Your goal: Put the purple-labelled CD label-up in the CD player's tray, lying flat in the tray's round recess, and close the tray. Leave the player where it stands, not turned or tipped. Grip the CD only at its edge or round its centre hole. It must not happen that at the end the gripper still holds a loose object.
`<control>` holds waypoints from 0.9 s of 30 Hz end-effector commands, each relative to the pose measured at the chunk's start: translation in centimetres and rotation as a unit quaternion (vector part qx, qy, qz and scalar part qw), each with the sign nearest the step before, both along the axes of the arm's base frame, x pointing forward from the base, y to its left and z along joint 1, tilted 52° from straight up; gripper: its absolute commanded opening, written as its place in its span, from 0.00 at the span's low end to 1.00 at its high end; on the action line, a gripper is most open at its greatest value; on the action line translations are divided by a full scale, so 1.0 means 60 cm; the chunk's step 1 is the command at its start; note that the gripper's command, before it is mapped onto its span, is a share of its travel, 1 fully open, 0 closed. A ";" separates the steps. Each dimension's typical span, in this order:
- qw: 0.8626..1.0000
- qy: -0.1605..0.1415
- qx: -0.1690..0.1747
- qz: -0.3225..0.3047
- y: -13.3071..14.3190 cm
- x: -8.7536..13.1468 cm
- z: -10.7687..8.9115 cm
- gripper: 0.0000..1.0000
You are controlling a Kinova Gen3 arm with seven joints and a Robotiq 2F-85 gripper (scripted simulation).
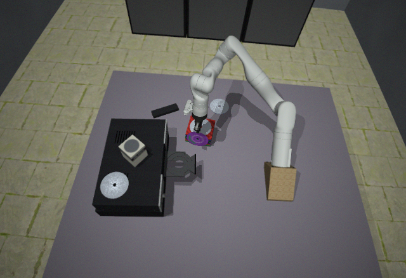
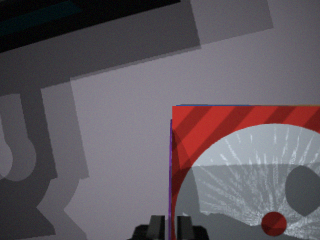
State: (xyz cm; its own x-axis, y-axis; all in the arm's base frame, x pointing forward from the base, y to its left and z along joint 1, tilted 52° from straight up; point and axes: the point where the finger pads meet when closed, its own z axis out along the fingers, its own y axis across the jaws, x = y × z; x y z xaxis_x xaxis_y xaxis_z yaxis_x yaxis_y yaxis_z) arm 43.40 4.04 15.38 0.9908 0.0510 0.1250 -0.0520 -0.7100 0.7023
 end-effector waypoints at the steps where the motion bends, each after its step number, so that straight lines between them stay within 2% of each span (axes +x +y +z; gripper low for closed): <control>1: 1.000 0.002 0.001 0.008 0.005 0.003 0.001 0.16; 27: 1.000 0.003 0.000 0.008 -0.001 0.001 -0.007 0.16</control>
